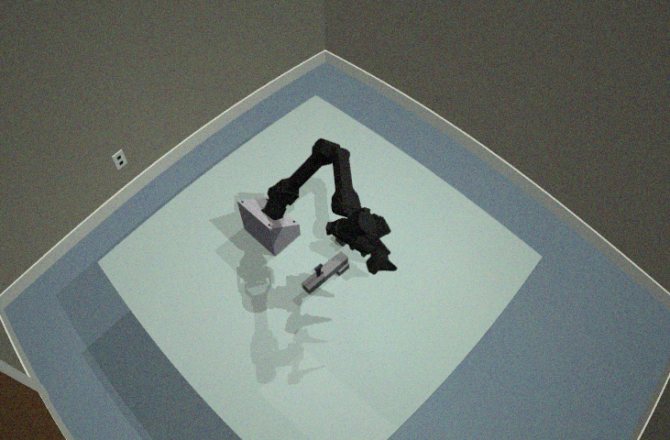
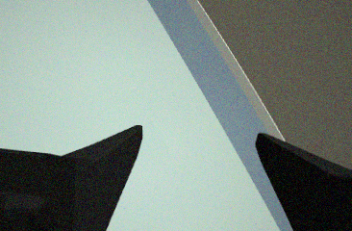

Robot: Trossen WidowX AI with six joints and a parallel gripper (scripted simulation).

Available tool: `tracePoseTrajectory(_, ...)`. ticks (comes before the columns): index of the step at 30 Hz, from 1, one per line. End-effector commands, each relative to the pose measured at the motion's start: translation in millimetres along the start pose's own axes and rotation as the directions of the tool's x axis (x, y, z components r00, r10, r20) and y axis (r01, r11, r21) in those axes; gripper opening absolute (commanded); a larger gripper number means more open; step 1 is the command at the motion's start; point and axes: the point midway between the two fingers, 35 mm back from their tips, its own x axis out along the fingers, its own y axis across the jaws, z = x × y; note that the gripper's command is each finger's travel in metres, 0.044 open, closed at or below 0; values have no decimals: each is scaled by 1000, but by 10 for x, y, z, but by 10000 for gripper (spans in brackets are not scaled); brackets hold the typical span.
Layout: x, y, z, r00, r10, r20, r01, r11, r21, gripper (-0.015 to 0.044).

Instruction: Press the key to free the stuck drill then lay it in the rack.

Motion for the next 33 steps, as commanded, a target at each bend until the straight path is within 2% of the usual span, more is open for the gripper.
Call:
tracePoseTrajectory(1,0,0,0,1000,0,0,0,1000,0,374)
tracePoseTrajectory(9,2,4,-24,1000,-2,-7,2,1000,12,164)
tracePoseTrajectory(15,-6,292,-791,970,-7,-244,95,931,353,6)
tracePoseTrajectory(19,-103,684,-1319,902,77,-424,189,813,550,0)
tracePoseTrajectory(24,-342,1345,-1822,758,272,-593,325,631,704,0)
tracePoseTrajectory(28,-568,1843,-2018,626,435,-647,418,513,750,0)
tracePoseTrajectory(33,-581,1868,-2025,619,444,-648,422,508,751,0)
